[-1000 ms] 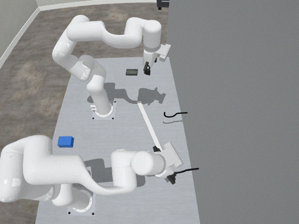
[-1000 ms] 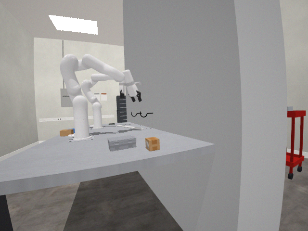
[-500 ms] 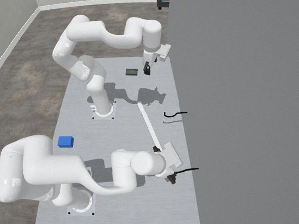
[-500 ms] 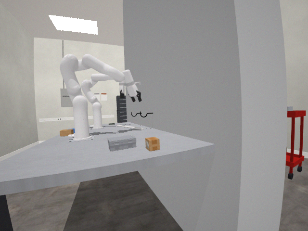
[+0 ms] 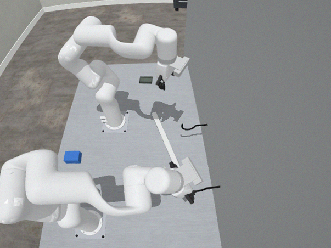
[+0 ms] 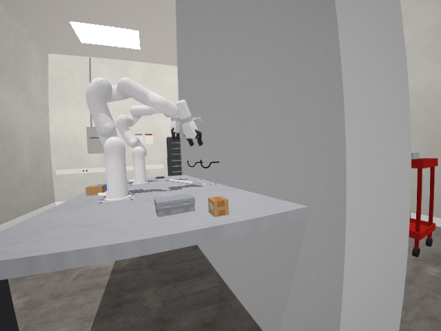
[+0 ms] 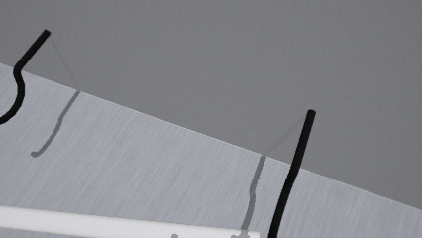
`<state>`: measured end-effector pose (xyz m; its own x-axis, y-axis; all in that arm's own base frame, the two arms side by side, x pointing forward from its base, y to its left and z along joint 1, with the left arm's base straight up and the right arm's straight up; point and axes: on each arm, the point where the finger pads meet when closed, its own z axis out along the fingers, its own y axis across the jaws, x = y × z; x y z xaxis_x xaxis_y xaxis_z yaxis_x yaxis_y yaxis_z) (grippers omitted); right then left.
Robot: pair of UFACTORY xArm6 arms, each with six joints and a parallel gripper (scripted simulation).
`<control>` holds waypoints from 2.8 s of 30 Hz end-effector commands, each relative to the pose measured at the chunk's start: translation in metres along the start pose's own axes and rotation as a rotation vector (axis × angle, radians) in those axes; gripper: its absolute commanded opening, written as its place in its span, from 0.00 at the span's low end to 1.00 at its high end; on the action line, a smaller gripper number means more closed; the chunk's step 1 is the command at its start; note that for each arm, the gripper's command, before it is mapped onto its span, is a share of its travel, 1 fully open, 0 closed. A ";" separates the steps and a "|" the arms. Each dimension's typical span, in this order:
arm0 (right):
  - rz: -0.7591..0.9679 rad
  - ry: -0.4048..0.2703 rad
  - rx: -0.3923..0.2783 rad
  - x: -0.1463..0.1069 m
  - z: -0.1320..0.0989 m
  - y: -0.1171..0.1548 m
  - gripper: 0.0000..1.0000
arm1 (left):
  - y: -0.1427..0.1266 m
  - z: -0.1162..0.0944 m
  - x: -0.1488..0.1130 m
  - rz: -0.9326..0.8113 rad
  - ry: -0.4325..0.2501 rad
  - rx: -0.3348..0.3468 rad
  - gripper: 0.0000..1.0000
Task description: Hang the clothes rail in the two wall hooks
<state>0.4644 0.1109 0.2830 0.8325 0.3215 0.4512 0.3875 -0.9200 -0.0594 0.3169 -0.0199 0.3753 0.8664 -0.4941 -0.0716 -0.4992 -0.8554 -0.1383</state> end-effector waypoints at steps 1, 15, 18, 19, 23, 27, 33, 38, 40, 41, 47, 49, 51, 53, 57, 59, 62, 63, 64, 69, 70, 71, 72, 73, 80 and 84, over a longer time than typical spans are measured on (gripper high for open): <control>0.006 0.008 -0.002 0.002 -0.001 0.001 1.00 | 0.009 -0.003 0.007 0.033 0.013 0.006 1.00; 0.006 0.008 -0.002 0.002 -0.001 0.001 1.00 | 0.058 -0.011 0.024 0.194 0.035 0.017 1.00; 0.006 0.008 -0.002 0.002 -0.001 0.001 1.00 | 0.062 -0.012 0.025 0.227 0.040 0.019 1.00; 0.006 0.008 -0.002 0.002 -0.001 0.001 1.00 | 0.067 -0.013 0.026 0.241 0.042 0.020 1.00; 0.006 0.008 -0.002 0.002 -0.001 0.001 1.00 | 0.083 -0.015 0.030 0.274 0.047 0.022 1.00; 0.006 0.008 -0.002 0.002 -0.001 0.001 1.00 | 0.102 -0.018 0.033 0.321 0.053 0.026 1.00; 0.006 0.008 -0.002 0.002 -0.001 0.001 1.00 | 0.109 -0.003 0.045 0.376 0.060 0.009 1.00; 0.006 0.008 -0.002 0.002 -0.001 0.001 1.00 | 0.112 0.004 0.051 0.376 0.060 0.009 1.00; 0.006 0.008 -0.002 0.002 -0.001 0.001 1.00 | 0.115 0.012 0.057 0.428 0.068 -0.009 1.00; 0.006 0.008 -0.002 0.002 -0.001 0.001 1.00 | 0.117 0.016 0.060 0.428 0.068 -0.009 1.00; 0.006 0.008 -0.002 0.002 -0.001 0.001 1.00 | 0.123 0.031 0.070 0.459 0.073 -0.021 1.00; 0.006 0.008 -0.002 0.002 -0.001 0.001 1.00 | 0.126 0.040 0.075 0.476 0.076 -0.027 1.00; 0.006 0.008 -0.002 0.002 -0.001 0.001 1.00 | 0.128 0.044 0.078 0.476 0.076 -0.027 1.00; 0.006 0.008 -0.002 0.002 -0.001 0.001 1.00 | 0.129 0.048 0.080 0.476 0.076 -0.027 1.00; 0.006 0.008 -0.002 0.002 -0.001 0.001 1.00 | 0.134 0.060 0.086 0.521 0.085 -0.045 1.00; 0.006 0.008 -0.002 0.002 -0.001 0.001 1.00 | 0.137 0.068 0.091 0.521 0.085 -0.045 1.00; 0.006 0.008 -0.002 0.002 -0.001 0.001 1.00 | 0.140 0.075 0.094 0.521 0.085 -0.045 1.00; 0.006 0.008 -0.002 0.002 -0.001 0.001 1.00 | 0.140 0.075 0.094 0.521 0.085 -0.045 1.00; 0.006 0.008 -0.002 0.002 -0.001 0.001 1.00 | 0.141 0.080 0.096 0.551 0.092 -0.057 1.00; 0.006 0.008 -0.002 0.002 -0.001 0.001 1.00 | 0.146 0.093 0.102 0.563 0.095 -0.062 1.00; 0.006 0.008 -0.002 0.002 -0.001 0.001 1.00 | 0.147 0.097 0.103 0.563 0.095 -0.062 1.00; 0.006 0.008 -0.002 0.002 -0.001 0.001 1.00 | 0.148 0.100 0.104 0.563 0.095 -0.062 1.00; 0.006 0.008 -0.002 0.002 -0.001 0.001 1.00 | 0.150 0.104 0.106 0.593 0.102 -0.074 1.00; 0.006 0.008 -0.002 0.002 -0.001 0.001 1.00 | 0.151 0.109 0.107 0.602 0.104 -0.078 1.00; 0.006 0.008 -0.002 0.002 -0.001 0.001 1.00 | 0.158 0.129 0.113 0.632 0.113 -0.091 1.00; 0.006 0.008 -0.002 0.002 -0.001 0.001 1.00 | 0.164 0.148 0.118 0.638 0.114 -0.093 1.00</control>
<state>0.4644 0.1109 0.2830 0.8325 0.3215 0.4512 0.3875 -0.9200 -0.0594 0.3343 -0.1891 0.2164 0.4155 -0.9094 -0.0193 -0.9096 -0.4152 -0.0184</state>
